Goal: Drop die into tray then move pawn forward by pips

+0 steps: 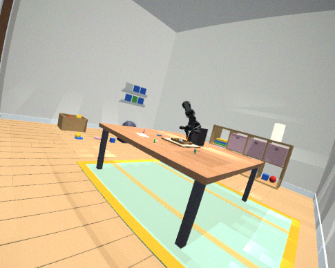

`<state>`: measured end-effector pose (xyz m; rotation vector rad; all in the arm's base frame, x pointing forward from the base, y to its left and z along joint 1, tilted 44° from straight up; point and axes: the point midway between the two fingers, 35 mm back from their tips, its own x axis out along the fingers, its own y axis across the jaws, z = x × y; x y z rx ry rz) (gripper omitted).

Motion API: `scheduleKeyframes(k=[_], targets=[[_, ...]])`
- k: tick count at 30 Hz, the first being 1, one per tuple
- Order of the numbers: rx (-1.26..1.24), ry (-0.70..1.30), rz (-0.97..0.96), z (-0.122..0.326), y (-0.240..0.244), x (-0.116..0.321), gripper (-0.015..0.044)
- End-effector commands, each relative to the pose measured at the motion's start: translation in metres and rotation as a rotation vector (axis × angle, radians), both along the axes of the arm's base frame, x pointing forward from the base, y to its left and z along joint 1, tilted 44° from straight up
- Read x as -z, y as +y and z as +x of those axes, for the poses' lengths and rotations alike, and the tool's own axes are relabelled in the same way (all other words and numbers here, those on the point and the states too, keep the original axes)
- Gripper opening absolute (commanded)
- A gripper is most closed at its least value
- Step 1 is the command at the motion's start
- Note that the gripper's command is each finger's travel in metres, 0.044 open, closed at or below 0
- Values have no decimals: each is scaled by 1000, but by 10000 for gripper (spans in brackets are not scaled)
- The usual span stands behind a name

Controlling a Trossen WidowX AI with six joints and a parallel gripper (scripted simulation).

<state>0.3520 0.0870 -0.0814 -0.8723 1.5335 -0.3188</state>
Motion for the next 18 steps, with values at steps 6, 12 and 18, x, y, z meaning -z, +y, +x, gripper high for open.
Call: scheduleKeyframes(k=[6, 12, 18], targets=[[15, -3, -2, 1, -26, 26, 0], [15, -3, -2, 1, -27, 27, 0], [15, -3, -2, 2, -32, 33, 0]])
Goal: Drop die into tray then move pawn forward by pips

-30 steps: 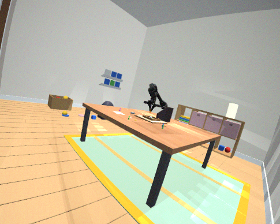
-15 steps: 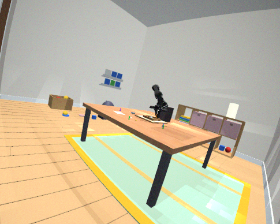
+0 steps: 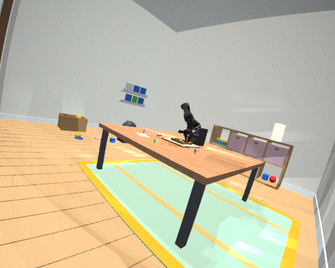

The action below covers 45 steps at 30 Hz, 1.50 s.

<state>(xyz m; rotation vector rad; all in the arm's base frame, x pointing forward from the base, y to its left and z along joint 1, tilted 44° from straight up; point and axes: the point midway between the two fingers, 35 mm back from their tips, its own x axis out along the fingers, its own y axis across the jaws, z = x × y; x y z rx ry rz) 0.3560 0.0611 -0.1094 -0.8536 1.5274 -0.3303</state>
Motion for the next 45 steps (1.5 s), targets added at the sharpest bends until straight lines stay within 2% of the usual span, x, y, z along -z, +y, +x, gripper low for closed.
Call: scheduleKeyframes(k=[1, 8, 18, 22, 25, 29, 39, 40, 45], targets=[[1, 11, -8, -2, -7, 6, 0], [1, 11, -8, -2, -12, 11, 0], [1, -2, 0, 2, -6, 5, 263], [1, 11, -5, -1, 25, -27, 368], [1, 12, -6, -2, 27, -29, 440], [21, -7, -1, -16, 30, -46, 440], [165, -132, 12, -129, 17, -133, 440], [117, -114, 22, -93, 30, -117, 440], [117, -114, 22, -93, 30, -117, 440]])
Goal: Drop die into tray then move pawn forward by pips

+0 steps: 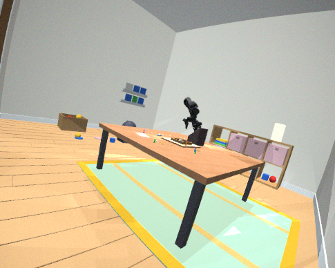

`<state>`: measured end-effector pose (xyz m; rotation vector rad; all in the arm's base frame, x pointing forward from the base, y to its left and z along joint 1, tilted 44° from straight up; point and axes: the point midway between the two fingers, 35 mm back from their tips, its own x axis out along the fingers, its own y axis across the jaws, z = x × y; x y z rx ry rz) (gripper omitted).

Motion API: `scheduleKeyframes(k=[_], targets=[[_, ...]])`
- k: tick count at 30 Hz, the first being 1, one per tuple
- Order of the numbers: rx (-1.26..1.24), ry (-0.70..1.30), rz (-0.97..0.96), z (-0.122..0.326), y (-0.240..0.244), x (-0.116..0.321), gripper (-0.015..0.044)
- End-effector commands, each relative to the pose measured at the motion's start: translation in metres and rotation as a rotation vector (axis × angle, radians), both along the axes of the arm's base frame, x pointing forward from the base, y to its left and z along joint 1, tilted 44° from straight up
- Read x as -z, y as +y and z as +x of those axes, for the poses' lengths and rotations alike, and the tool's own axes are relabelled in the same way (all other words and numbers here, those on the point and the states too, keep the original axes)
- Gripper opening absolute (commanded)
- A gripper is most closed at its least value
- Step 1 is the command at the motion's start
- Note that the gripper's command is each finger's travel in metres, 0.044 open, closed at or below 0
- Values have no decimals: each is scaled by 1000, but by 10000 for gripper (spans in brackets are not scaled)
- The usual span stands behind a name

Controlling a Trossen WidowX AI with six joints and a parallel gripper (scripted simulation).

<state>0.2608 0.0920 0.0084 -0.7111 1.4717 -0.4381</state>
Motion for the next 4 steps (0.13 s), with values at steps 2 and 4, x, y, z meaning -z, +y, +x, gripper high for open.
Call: scheduleKeyframes(k=[2, 4], targets=[[-1, 5, -5, 2, -1, 1, 440], [-1, 5, -5, 2, -1, 1, 440]])
